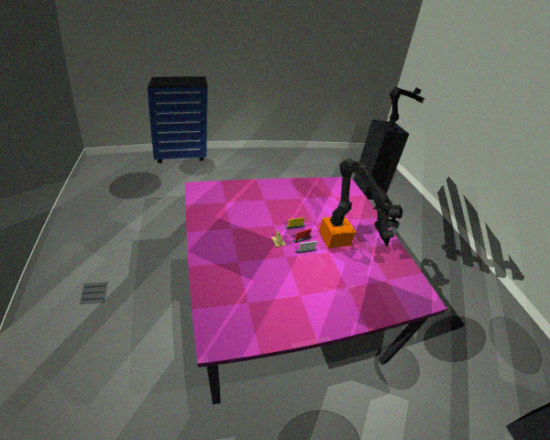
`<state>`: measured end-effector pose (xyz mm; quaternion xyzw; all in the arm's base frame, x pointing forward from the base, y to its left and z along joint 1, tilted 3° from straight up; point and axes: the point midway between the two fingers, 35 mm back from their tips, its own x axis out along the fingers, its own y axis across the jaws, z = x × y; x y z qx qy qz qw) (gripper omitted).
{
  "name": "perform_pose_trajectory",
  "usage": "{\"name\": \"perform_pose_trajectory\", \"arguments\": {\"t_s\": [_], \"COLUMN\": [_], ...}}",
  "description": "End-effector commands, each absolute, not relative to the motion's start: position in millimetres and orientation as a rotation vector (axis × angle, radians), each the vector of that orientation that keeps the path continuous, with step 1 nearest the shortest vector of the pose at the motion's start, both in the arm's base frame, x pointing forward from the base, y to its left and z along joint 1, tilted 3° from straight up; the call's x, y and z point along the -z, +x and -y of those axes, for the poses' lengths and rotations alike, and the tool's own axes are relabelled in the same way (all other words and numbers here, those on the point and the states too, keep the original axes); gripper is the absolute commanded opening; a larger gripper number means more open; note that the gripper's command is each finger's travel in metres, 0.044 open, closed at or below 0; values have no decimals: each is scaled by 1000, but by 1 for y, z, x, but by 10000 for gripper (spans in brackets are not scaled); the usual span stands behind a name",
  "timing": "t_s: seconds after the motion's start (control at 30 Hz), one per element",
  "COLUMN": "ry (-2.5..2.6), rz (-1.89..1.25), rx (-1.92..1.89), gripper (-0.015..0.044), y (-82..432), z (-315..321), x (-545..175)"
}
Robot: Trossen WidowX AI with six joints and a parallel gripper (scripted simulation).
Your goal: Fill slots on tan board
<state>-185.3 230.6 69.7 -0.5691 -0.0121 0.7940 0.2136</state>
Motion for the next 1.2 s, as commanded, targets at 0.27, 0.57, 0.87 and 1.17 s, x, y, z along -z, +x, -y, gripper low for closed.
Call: {"name": "perform_pose_trajectory", "arguments": {"t_s": [0.27, 0.57, 0.87, 1.17], "ry": [-1474, -1337, -1110, -841], "rz": [-368, -716, -1017, -1258], "rx": [-1869, -1505, -1154, -809], "gripper": [183, 183, 183, 183], "y": [-84, 19, 99, 151], "z": [-264, -246, -205, -144], "x": [-72, -70, -75, -82]}}
